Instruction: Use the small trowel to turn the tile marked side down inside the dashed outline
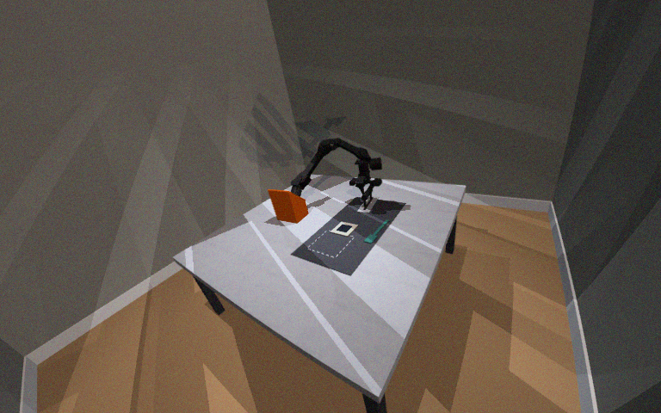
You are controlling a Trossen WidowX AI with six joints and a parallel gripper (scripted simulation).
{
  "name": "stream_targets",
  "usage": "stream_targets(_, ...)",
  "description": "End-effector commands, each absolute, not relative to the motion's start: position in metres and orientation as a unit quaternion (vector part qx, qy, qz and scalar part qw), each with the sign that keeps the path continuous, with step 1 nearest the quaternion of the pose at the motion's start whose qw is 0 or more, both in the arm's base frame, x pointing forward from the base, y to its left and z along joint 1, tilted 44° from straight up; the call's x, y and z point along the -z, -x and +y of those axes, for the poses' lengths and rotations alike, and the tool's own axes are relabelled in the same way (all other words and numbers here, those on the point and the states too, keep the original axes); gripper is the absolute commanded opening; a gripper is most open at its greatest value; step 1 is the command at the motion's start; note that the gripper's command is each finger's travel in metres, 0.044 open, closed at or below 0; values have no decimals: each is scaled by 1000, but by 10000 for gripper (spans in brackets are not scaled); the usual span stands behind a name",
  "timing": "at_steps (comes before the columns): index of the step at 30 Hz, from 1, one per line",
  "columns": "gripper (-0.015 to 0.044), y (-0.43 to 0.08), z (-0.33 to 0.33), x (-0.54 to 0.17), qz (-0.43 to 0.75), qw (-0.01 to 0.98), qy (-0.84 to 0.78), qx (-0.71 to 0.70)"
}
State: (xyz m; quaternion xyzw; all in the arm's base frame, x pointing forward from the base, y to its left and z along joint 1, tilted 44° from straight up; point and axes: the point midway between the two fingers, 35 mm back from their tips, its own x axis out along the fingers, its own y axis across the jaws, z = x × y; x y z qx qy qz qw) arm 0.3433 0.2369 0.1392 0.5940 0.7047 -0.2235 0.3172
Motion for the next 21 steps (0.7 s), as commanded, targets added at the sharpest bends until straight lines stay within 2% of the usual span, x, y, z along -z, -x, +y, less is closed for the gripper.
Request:
stream_targets(1, 270, -343, 237, -139, 704, 315, -595, 227)
stream_targets(21, 270, -344, 230, -146, 704, 313, -595, 228)
